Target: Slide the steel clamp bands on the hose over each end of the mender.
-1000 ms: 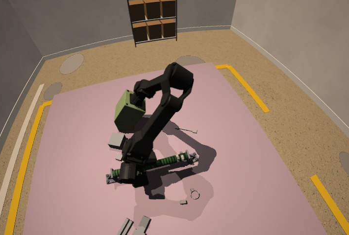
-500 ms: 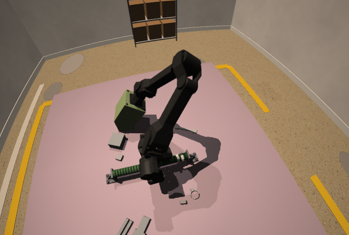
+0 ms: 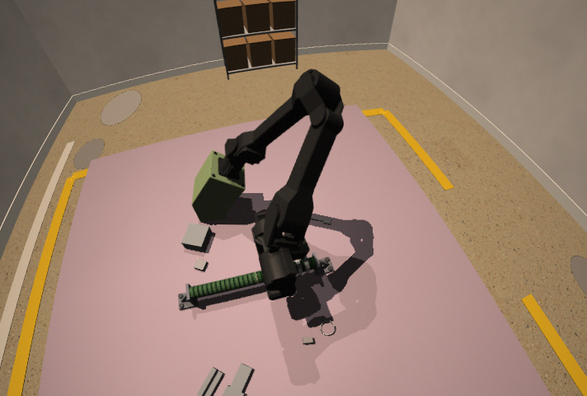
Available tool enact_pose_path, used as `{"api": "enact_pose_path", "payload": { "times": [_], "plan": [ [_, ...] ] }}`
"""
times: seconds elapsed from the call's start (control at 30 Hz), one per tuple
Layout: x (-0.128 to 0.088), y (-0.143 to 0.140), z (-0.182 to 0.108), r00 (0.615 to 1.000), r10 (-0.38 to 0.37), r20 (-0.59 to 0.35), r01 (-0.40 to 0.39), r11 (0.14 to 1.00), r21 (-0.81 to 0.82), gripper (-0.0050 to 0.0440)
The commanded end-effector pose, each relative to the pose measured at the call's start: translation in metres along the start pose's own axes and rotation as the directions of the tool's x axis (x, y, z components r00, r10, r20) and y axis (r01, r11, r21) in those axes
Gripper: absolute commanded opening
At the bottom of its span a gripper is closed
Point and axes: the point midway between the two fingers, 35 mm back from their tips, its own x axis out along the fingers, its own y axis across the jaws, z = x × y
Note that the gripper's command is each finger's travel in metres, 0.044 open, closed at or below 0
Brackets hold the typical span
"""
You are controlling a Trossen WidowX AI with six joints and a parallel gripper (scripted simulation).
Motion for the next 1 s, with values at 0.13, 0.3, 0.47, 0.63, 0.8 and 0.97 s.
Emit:
{"api": "enact_pose_path", "payload": {
  "times": [0.13,0.3,0.47,0.63,0.8,0.97],
  "plan": [
    [0.002,0.001,0.001,1.0,0.001,-0.001,-0.001,1.0,0.004,0.044],
    [0.044,0.001,0.002,1.0,0.001,0.0,-0.001,1.0,0.004,0.044],
    [0.044,0.001,0.002,1.0,0.001,0.0,-0.001,1.0,0.004,0.044],
    [0.044,0.001,0.002,1.0,0.001,0.0,-0.001,1.0,0.004,0.0416],
    [0.044,0.001,0.002,1.0,0.001,0.0,-0.001,1.0,0.004,0.0296],
    [0.044,0.001,0.002,1.0,0.001,0.0,-0.001,1.0,0.004,0.02]
  ]
}}
